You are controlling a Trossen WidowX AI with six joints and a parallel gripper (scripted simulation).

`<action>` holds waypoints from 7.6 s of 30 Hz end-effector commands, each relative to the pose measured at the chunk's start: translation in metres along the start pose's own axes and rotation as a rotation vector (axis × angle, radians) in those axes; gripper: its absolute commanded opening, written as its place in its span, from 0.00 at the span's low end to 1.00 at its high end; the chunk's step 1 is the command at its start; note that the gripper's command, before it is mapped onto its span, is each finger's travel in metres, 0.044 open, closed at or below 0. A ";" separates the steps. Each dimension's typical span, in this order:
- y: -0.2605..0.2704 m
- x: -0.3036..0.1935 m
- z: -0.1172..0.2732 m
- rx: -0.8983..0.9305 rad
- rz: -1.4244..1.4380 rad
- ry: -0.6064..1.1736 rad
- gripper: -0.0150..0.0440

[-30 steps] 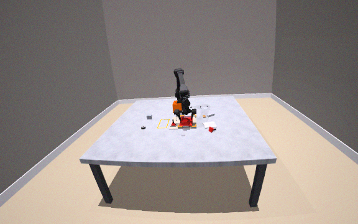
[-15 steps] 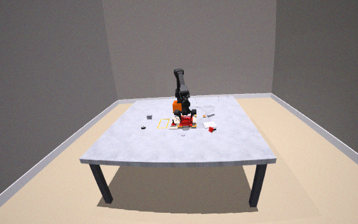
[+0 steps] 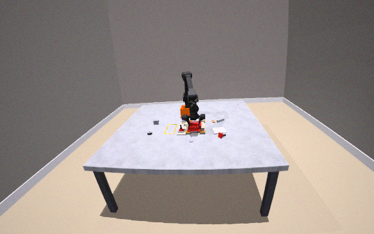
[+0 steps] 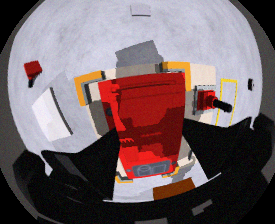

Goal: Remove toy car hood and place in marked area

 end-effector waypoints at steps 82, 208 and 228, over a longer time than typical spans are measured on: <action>-0.175 -0.033 0.072 -0.014 -0.004 0.002 0.25; -0.206 -0.051 -0.014 -0.017 0.000 0.005 0.25; -0.206 -0.051 -0.024 -0.017 0.000 0.005 0.25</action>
Point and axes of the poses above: the point midway between the two fingers, 35 mm back from their tips, its own z axis back along the fingers, its own y axis across the jaws, x = y × z, the point moved 9 cm from there along z, back along the fingers, and after that the axes turned 3 degrees about z, right-handed, at the moved point
